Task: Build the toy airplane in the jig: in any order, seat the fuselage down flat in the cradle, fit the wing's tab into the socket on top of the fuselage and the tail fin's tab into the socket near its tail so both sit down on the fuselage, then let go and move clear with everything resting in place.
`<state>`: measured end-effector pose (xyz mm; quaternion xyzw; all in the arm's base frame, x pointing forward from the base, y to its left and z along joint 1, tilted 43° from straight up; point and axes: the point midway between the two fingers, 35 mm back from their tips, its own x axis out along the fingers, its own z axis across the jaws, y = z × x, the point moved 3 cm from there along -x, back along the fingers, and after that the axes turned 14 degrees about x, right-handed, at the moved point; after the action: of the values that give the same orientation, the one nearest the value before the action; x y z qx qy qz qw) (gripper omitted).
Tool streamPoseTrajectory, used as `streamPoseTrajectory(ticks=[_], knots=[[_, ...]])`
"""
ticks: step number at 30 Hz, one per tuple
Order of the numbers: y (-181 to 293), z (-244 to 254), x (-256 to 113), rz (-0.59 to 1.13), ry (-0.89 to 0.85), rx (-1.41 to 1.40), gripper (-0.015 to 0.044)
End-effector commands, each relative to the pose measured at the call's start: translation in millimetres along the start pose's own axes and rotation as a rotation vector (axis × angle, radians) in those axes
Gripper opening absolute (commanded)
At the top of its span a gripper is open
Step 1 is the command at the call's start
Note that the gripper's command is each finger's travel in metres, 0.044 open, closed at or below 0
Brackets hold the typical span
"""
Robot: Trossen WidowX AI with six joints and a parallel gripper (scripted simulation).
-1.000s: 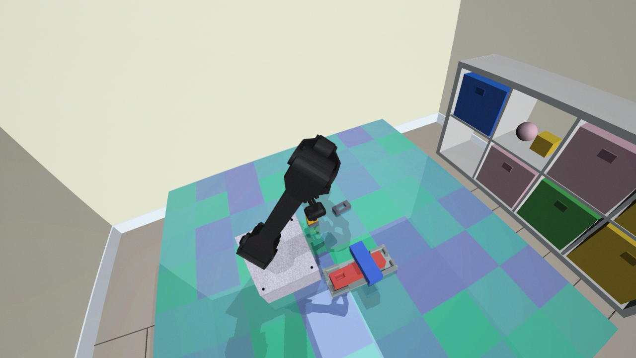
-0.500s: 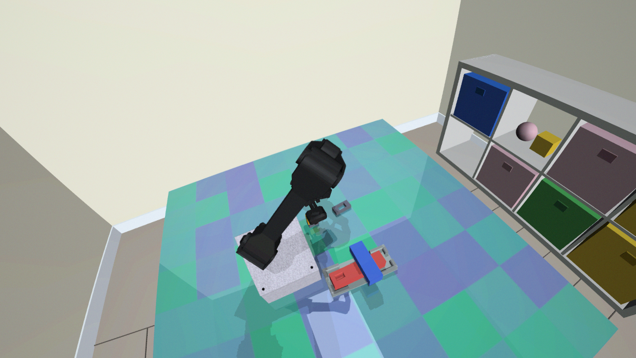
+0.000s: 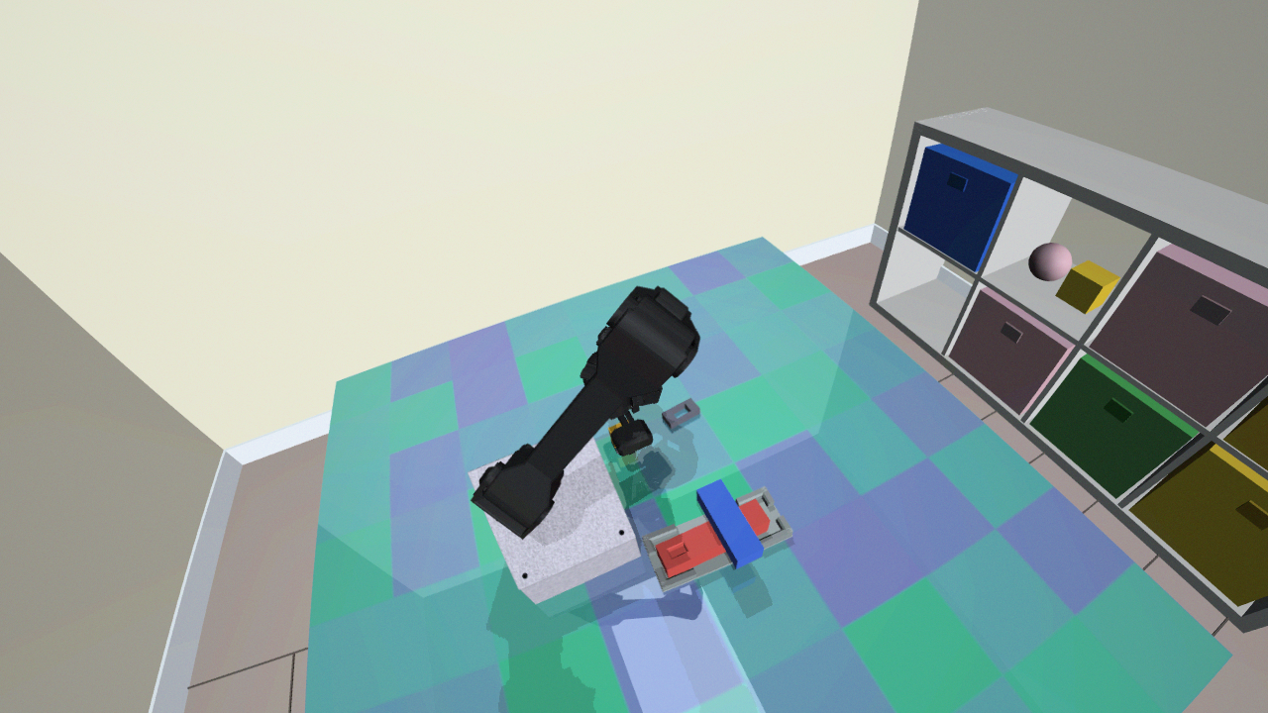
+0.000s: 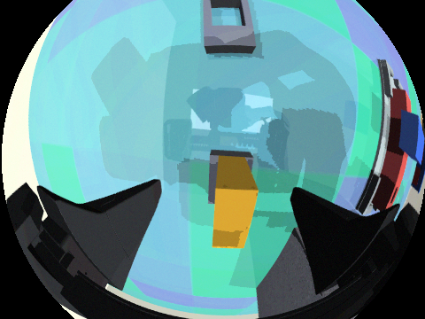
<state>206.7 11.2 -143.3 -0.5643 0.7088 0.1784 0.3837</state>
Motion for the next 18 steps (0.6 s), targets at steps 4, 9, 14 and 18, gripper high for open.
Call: streamPoseTrajectory(ticks=[4, 9, 14, 18], knots=[[1.6, -1.6, 7.9, -0.001, 0.006, -0.007, 0.0414], [1.6, -1.6, 7.9, -0.001, 0.006, -0.007, 0.0282], [1.6, -1.6, 7.9, -0.001, 0.006, -0.007, 0.0151], [1.6, -1.6, 7.9, -0.001, 0.006, -0.007, 0.0046]])
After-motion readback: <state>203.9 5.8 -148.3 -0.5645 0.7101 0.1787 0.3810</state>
